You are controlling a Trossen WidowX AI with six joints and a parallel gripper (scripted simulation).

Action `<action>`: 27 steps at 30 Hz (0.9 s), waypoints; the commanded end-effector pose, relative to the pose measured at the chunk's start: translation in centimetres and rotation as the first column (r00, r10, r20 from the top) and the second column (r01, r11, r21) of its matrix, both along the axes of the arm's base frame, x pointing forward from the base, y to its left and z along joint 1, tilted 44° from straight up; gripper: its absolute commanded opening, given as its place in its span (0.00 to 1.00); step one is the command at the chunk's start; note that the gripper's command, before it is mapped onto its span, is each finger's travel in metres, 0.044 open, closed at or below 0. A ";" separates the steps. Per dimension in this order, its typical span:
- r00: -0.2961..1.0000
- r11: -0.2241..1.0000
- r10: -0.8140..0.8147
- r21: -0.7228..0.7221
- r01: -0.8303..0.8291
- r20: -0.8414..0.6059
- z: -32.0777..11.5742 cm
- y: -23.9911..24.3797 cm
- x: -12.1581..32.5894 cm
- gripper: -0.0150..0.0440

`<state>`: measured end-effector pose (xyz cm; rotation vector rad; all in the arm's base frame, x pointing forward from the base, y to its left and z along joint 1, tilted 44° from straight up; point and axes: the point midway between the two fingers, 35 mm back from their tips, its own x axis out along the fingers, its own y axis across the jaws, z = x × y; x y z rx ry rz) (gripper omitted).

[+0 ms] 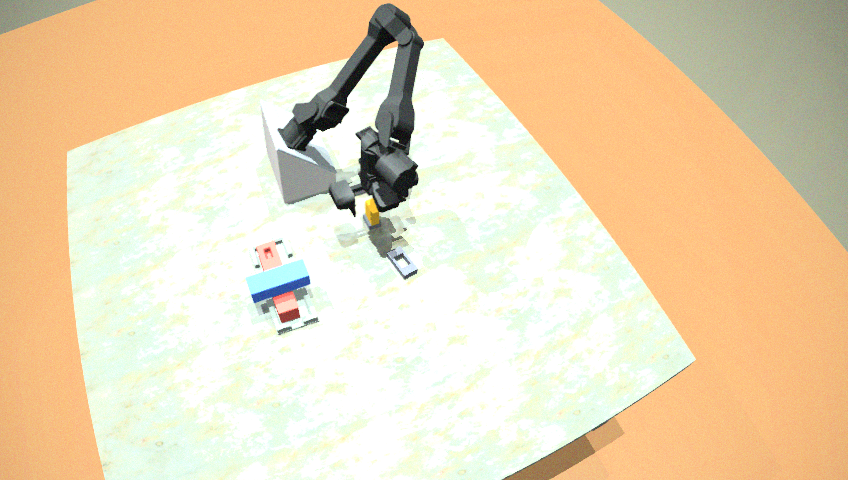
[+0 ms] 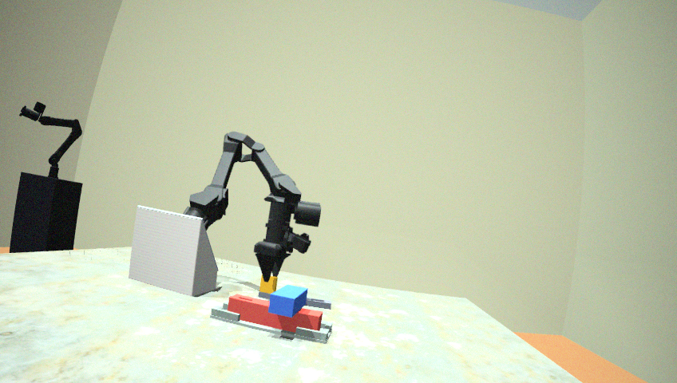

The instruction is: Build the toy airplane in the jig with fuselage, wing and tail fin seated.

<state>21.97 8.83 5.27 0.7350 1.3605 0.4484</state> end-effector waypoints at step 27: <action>1.000 1.000 -0.004 0.003 0.004 -0.009 -2.2 2.1 0.1 0.56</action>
